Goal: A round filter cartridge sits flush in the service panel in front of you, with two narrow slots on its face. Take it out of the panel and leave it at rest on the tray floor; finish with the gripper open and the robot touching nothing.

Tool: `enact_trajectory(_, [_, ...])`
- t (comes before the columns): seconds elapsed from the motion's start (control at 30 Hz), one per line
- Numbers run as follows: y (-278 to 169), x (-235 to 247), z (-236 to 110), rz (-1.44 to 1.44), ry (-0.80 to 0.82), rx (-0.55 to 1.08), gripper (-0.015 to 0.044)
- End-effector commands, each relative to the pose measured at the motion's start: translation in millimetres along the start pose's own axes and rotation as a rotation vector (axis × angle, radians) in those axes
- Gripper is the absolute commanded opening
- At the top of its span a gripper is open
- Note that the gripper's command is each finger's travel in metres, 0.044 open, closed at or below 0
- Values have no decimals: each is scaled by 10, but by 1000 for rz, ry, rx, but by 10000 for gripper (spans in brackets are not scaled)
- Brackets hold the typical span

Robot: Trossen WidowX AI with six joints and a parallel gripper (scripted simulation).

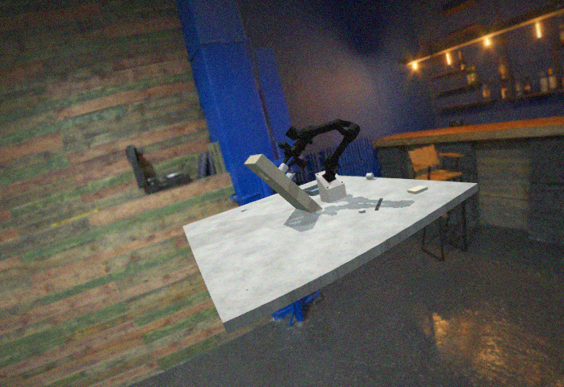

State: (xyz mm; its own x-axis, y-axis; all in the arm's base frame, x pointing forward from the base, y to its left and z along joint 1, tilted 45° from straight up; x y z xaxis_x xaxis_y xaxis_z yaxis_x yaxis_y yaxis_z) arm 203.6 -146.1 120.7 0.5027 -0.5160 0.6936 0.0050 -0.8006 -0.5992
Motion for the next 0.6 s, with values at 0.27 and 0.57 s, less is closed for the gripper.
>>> enact_trajectory(0.27, [-18, -98, 13, 2, -1, 0, 100])
enact_trajectory(0.57, [-18, -98, 13, 2, -1, 0, 100])
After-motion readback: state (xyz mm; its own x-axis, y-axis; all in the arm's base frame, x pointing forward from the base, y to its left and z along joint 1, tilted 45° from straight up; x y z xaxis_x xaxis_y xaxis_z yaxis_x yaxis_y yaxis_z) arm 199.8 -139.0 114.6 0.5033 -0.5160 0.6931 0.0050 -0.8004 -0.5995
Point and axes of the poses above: the point midway between the two fingers, 35 mm back from their tips, its own z axis out along the fingers, its own x axis across the jaws, y = z × x, the point moved 2 cm from there along -z, back along the fingers, and after that the axes turned 4 degrees about -z, right-handed, at the moved point
